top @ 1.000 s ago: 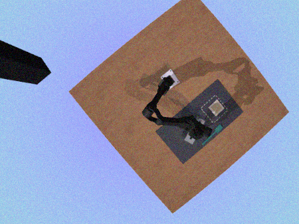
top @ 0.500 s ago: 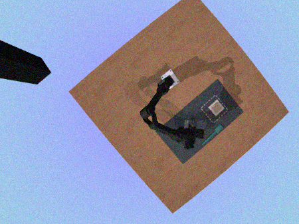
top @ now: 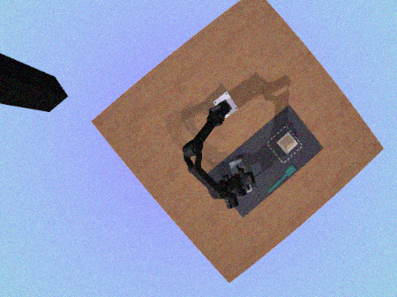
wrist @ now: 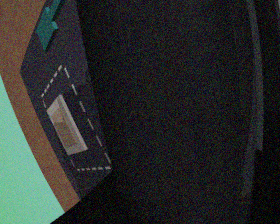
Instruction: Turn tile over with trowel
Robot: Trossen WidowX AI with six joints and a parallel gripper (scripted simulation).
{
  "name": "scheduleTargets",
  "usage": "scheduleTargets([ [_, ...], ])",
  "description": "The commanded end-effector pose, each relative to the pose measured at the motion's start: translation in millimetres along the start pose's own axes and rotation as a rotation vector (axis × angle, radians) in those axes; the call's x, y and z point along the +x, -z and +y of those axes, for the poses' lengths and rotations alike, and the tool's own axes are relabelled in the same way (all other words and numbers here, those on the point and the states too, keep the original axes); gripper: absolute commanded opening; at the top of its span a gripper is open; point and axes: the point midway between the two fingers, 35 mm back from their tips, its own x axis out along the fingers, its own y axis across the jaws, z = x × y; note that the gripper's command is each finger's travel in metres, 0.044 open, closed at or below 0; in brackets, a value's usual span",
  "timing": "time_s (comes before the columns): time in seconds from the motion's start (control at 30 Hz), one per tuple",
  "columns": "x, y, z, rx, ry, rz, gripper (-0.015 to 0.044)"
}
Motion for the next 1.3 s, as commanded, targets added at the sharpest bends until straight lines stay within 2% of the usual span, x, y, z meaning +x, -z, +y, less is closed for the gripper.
scheduleTargets([
  [0.0, -20.2, 4.7, -5.4, -0.059, -0.070, 0.033, 0.0000],
  [0.3, -27.3, 8.4, -9.3, -0.079, -0.097, 0.051, 0.0000],
  [1.13, -1.1, 6.2, -35.1, -0.077, -0.086, 0.048, 0.0000],
  [1.27, -1.1, 6.2, -35.1, -0.077, -0.086, 0.048, 0.0105],
])
